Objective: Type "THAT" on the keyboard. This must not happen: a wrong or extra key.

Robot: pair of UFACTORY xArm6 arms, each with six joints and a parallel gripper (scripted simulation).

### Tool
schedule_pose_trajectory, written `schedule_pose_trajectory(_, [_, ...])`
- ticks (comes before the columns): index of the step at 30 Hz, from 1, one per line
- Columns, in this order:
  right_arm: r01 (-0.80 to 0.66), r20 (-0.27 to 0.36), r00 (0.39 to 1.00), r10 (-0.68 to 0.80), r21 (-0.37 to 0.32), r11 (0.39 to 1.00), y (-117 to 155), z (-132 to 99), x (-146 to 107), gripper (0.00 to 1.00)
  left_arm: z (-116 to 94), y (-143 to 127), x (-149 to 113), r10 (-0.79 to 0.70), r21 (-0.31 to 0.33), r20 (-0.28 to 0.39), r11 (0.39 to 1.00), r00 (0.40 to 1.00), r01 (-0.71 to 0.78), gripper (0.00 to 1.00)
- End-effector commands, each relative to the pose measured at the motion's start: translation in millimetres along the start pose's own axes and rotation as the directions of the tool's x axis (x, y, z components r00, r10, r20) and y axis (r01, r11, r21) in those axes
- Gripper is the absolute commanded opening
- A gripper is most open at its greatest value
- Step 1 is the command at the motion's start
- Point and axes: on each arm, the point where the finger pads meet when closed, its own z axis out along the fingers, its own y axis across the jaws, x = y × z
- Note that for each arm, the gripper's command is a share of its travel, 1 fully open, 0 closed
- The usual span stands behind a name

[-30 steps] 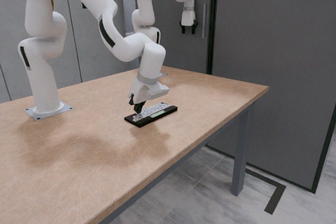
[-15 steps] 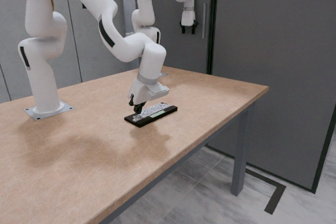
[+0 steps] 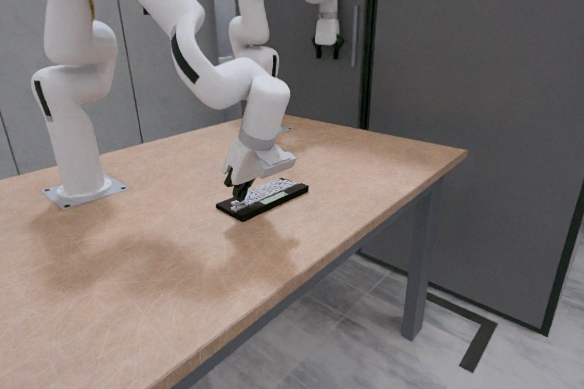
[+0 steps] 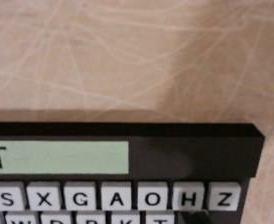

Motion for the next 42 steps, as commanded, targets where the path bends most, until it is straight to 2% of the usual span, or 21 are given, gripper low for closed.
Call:
schedule_pose_trajectory(1, [0.001,-0.004,1.0,-0.001,0.001,1.0,-0.4,-1.5,0.8,0.0,-1.7,0.0,1.0,0.0,0.0,-0.004,1.0,1.0,0.0,1.0])
schedule_pose_trajectory(42, [0.001,-0.004,1.0,-0.001,0.001,1.0,-0.4,5.4,4.1,0.0,-1.7,0.0,1.0,0.0,0.0,-0.004,1.0,1.0,0.0,1.0])
